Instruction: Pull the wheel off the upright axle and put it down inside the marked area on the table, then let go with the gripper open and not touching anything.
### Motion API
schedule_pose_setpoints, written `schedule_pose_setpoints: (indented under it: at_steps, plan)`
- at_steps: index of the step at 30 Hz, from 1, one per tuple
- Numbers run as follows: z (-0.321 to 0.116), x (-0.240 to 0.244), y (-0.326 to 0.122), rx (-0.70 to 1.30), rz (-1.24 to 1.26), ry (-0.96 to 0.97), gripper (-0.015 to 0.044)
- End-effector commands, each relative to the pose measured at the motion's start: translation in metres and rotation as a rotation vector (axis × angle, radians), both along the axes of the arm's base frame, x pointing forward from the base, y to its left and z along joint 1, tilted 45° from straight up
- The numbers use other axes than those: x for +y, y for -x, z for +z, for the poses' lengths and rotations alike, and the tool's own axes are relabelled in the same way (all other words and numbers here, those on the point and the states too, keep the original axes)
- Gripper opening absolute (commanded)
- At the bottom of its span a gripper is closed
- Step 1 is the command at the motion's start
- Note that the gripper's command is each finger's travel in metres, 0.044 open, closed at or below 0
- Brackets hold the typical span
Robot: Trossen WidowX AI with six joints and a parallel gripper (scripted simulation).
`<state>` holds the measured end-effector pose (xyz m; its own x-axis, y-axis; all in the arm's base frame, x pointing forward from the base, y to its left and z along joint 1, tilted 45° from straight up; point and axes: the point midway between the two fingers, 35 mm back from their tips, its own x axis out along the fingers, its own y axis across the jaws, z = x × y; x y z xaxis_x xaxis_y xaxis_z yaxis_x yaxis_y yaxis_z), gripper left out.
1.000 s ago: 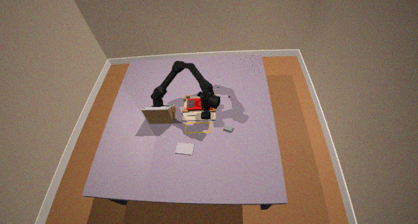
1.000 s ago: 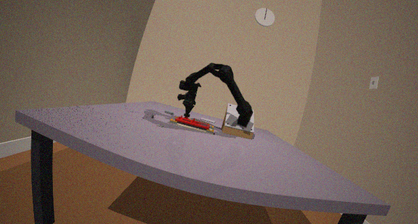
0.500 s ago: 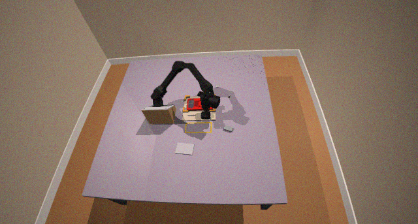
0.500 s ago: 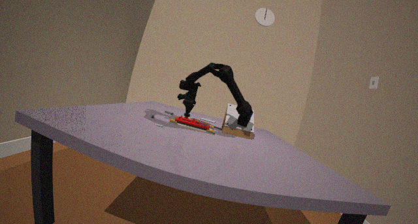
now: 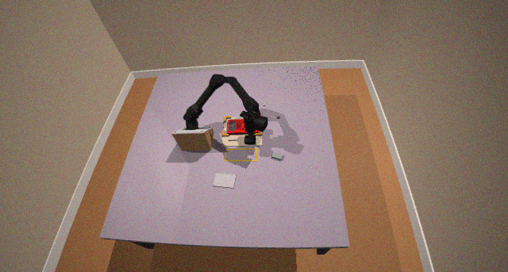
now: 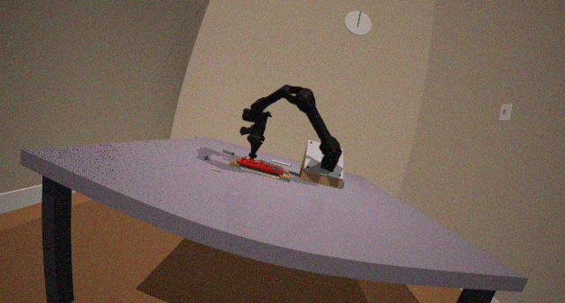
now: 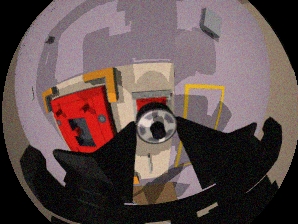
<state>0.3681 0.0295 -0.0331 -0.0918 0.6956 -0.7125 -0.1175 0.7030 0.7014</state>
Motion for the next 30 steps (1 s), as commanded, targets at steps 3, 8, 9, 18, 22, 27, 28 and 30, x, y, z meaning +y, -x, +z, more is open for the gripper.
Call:
schedule_pose_setpoints:
  at_steps: [3, 8, 9, 18, 22, 27, 28, 30]
  plan:
    - [0.0045, -0.006, -0.0006, -0.001, -0.008, 0.001, 0.0]
    - [0.0057, -0.0071, -0.0007, -0.001, -0.008, 0.001, 0.0]
    - [0.0059, -0.0074, -0.0008, -0.001, -0.008, 0.001, 0.0]
    - [0.008, -0.0095, -0.001, 0.0, -0.009, 0.001, 0.0]
    - [0.0089, -0.0104, -0.0012, 0.0, -0.009, 0.001, 0.0]
    - [0.01, -0.0116, -0.0013, 0.0, -0.01, 0.0, 0.0]
    - [0.0103, -0.0119, -0.0013, 0.0, -0.01, 0.0, 0.0]
    - [0.0107, -0.0123, -0.0014, 0.0, -0.01, 0.0, 0.0]
